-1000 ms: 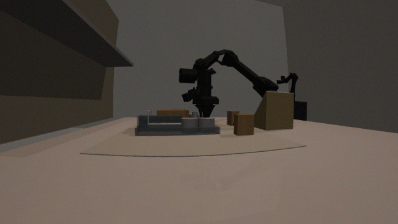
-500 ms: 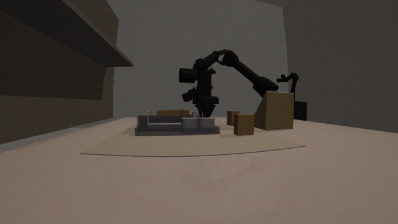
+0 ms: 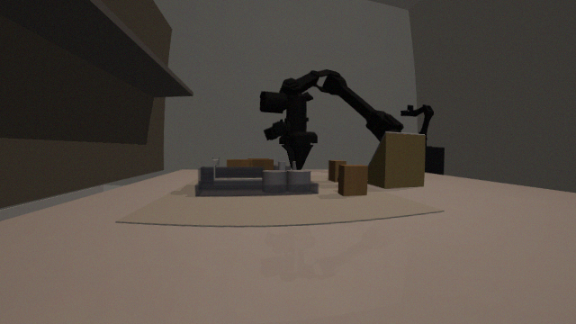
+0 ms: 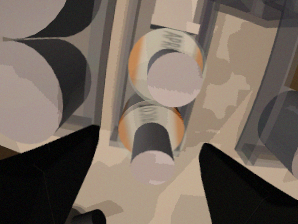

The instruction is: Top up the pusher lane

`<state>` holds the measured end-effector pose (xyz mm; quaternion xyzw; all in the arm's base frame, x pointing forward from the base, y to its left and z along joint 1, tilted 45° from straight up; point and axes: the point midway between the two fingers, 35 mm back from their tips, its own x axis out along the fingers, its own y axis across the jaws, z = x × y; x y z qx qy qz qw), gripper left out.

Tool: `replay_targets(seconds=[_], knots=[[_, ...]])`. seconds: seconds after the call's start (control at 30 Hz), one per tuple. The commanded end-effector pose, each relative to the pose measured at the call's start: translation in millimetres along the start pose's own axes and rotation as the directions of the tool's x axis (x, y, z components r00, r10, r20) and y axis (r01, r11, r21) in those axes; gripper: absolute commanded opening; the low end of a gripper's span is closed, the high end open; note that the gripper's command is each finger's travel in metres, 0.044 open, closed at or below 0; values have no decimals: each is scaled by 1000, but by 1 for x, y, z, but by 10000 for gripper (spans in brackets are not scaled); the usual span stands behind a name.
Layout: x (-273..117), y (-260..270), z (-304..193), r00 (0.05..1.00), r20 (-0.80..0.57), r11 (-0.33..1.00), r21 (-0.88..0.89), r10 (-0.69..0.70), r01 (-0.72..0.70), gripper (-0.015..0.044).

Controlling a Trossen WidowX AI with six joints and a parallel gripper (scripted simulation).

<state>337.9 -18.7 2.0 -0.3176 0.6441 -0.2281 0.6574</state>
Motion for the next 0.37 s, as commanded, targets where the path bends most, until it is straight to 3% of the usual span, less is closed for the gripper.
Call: replay_targets(seconds=[0.0,0.33], knots=[[-1,0,-6,1000,-1,1000,5,5,-5,292],[-2,0,-38,1000,-2,1000,3,6,-6,292]])
